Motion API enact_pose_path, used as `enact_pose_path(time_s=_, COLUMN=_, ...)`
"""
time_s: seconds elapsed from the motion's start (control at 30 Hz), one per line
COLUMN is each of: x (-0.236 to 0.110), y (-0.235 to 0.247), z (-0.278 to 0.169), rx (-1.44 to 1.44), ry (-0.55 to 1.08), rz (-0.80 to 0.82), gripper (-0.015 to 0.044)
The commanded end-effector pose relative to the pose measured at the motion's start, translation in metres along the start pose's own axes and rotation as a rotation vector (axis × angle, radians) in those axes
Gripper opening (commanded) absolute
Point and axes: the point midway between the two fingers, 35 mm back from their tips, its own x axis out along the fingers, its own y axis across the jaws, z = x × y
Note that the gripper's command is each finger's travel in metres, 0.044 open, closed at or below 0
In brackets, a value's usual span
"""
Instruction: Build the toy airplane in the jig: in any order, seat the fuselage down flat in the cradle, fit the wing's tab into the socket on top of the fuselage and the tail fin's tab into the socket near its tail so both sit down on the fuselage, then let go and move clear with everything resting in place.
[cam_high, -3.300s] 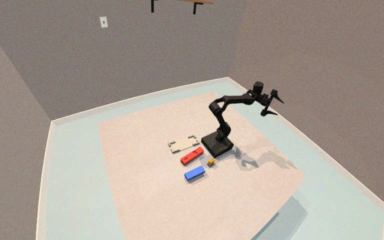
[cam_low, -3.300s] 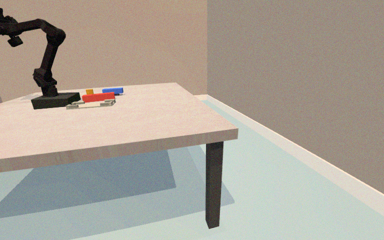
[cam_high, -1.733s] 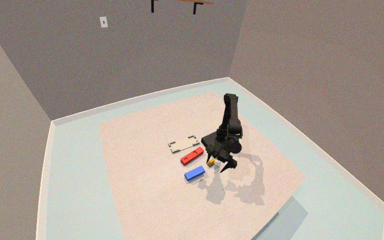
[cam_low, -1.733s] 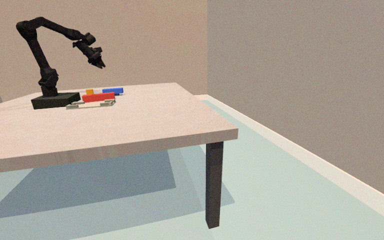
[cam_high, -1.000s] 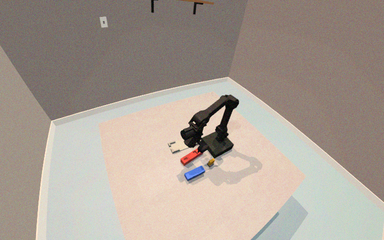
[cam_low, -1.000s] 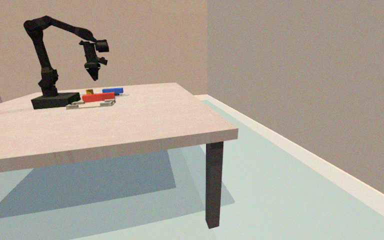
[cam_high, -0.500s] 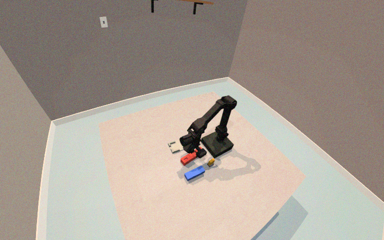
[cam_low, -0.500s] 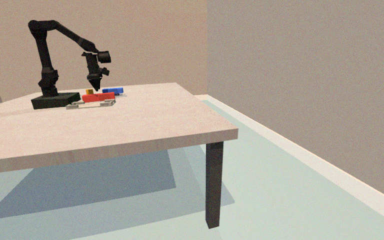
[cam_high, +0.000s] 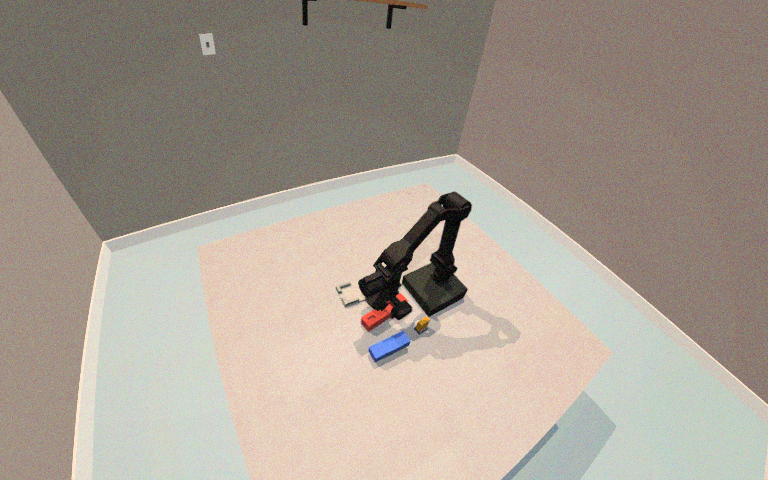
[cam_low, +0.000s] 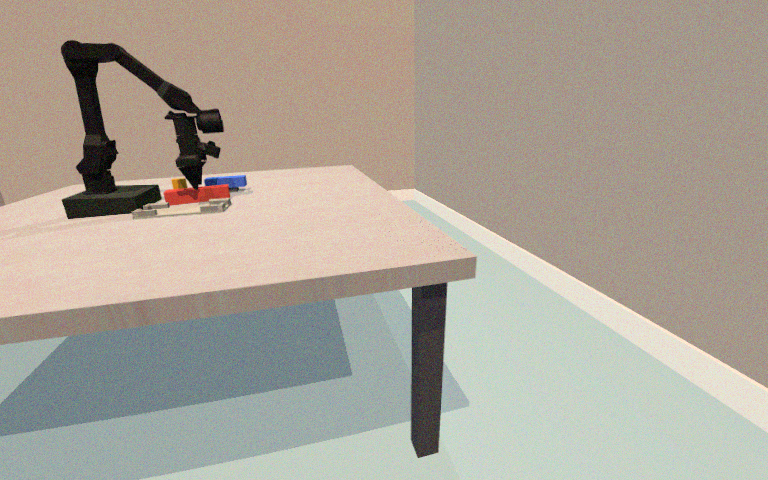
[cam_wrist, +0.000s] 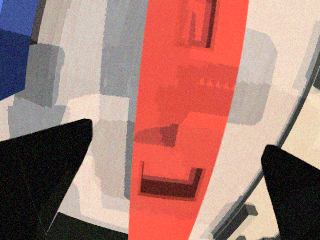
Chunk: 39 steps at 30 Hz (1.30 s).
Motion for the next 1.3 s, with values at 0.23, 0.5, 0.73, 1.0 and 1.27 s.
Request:
enact_pose_path(time_s=0.23, x=0.021, y=0.001, z=-0.003, rx=-0.005, ry=0.015, rz=0.008, gripper=0.044)
enact_pose_path(time_s=0.5, x=0.033, y=0.002, z=-0.004, rx=-0.008, ry=0.015, rz=0.007, gripper=0.044)
enact_pose_path(time_s=0.73, x=0.036, y=0.002, z=-0.004, rx=-0.008, ry=0.015, rz=0.007, gripper=0.0335)
enact_pose_path(time_s=1.0, x=0.036, y=0.002, z=-0.004, rx=-0.008, ry=0.015, rz=0.007, gripper=0.0184)
enact_pose_path(time_s=1.27, x=0.031, y=0.001, z=-0.003, rx=-0.008, ry=0.015, rz=0.007, gripper=0.0052)
